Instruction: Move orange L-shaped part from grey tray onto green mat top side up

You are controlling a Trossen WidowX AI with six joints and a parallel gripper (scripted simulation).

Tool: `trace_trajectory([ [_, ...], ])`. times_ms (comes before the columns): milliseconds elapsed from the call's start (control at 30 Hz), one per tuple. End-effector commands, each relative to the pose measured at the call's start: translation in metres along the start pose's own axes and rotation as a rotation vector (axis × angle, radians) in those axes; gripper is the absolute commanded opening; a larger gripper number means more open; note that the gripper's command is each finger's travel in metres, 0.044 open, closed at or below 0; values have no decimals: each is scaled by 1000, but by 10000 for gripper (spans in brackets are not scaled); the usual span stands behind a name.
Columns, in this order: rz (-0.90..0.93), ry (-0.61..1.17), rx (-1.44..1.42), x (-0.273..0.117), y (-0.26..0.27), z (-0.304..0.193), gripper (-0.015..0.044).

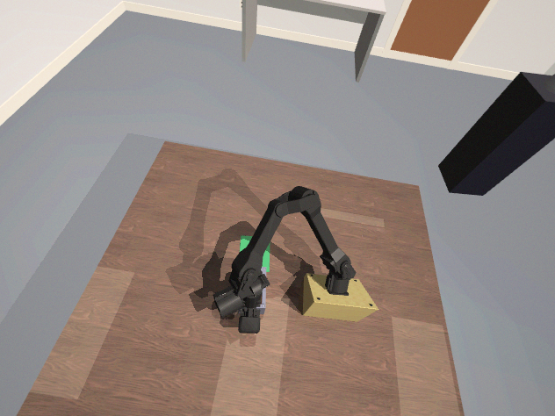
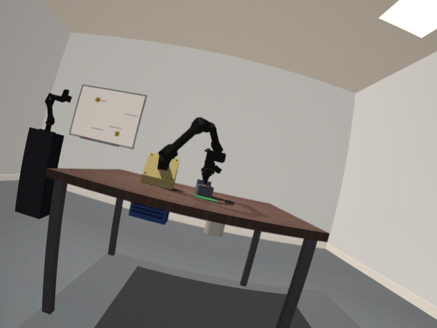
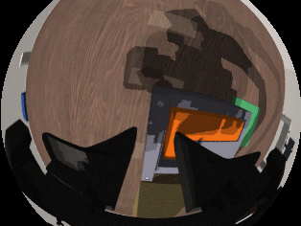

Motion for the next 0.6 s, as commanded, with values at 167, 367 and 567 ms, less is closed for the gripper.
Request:
trace_trajectory([
  [167, -5, 3, -3, 17, -1, 0, 180],
  [367, -6, 3, -3, 27, -1, -1, 180],
  [567, -7, 4, -3, 34, -1, -1, 180],
])
Point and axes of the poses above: the point midway between the two fingers, 35 mm back from their tips, its own x axis out along the fingers, its own y axis across the jaws, z = x × y, the point moved 6 cm from there along -x, back along the fingers, and after that the axes turned 2 degrees about x, right-handed, at the moved point
